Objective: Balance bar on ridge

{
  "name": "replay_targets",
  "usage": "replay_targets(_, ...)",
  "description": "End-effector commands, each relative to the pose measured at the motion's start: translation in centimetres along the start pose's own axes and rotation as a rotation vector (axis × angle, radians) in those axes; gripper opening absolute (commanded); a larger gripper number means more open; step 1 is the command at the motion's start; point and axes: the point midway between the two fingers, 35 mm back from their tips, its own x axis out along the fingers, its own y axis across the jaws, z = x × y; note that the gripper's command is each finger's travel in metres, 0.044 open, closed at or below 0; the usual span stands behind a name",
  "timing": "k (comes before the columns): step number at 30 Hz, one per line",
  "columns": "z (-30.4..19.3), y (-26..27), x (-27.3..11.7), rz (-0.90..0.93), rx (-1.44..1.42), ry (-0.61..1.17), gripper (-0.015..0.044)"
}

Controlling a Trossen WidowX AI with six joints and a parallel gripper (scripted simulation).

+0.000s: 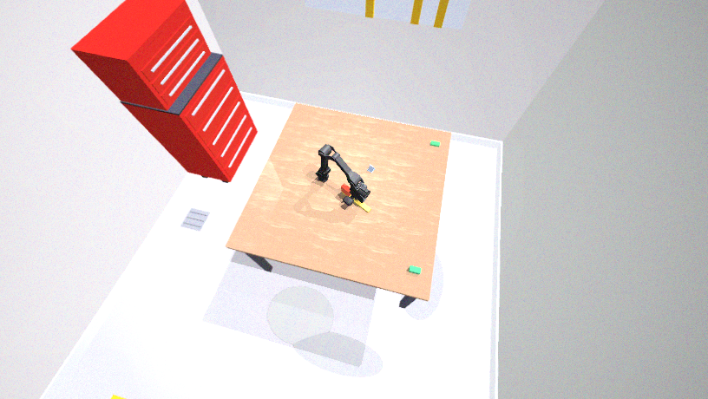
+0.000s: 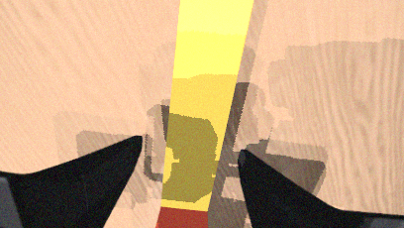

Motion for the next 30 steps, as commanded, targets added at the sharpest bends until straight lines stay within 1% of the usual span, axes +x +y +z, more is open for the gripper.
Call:
replay_targets(1, -0.22, -0.09, 0.31, -0.004, -0.004, 0.007, 0.0315)
replay_targets(11, -0.22, -0.09, 0.31, -0.004, -0.004, 0.007, 0.0315)
replay_targets(17, -0.13, -0.01, 0.19, 0.0, 0.0, 0.004, 0.0157)
replay_targets(25, -0.13, -0.01, 0.19, 0.0, 0.0, 0.004, 0.0104)
replay_targets(29, -0.01, 0.0, -0.43, 0.0, 0.0, 0.004, 0.0)
replay_targets(30, 0.03, 0.0, -0.68, -0.001, 0.0, 0.004, 0.0)
